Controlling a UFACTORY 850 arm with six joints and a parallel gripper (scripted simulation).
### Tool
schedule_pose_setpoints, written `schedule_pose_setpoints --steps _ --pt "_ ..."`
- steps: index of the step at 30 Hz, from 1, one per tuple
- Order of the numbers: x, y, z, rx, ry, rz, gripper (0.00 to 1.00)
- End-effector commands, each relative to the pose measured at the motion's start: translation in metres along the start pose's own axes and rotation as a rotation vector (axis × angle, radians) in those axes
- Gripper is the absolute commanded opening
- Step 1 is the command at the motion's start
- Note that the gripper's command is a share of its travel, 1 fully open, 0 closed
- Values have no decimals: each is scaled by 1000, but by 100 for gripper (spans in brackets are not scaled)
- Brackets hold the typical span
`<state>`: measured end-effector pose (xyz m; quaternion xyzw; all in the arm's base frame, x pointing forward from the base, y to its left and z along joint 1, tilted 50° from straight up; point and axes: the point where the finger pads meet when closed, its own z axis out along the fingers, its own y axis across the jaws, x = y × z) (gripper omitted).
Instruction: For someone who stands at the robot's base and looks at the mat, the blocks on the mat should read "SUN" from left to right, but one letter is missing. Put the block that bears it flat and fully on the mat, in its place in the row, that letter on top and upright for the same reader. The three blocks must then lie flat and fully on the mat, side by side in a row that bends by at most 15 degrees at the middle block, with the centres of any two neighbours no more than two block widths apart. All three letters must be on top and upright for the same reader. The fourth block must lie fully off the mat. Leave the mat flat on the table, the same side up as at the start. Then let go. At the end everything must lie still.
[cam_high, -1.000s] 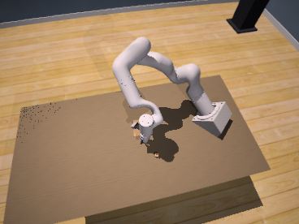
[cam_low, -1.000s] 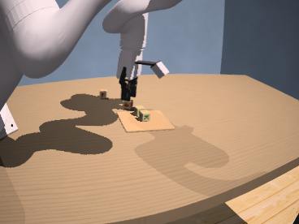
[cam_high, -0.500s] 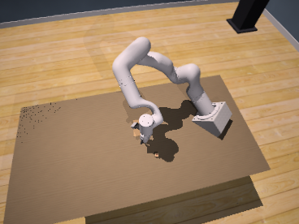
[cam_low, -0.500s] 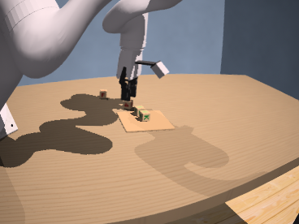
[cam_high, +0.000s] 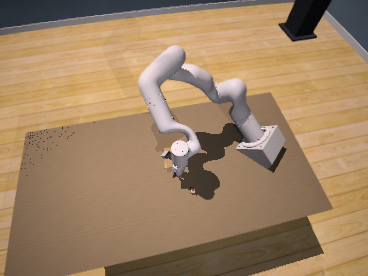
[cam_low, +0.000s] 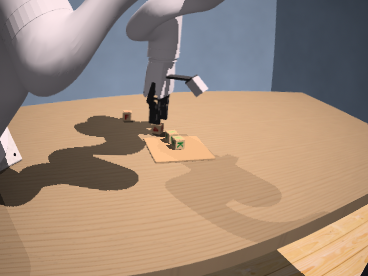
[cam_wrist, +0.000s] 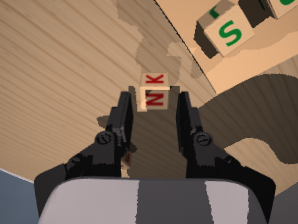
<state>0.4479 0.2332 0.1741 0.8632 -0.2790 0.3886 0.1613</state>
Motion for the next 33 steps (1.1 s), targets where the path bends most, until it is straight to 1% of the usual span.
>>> schedule_pose_setpoints --steps 1,14,28,33 --pt "0 -1 0 1 0 0 42" --pt "0 -1 2 1 0 0 42" --pt "0 -1 24 1 0 0 42" --pt "0 -1 27 1 0 0 42"
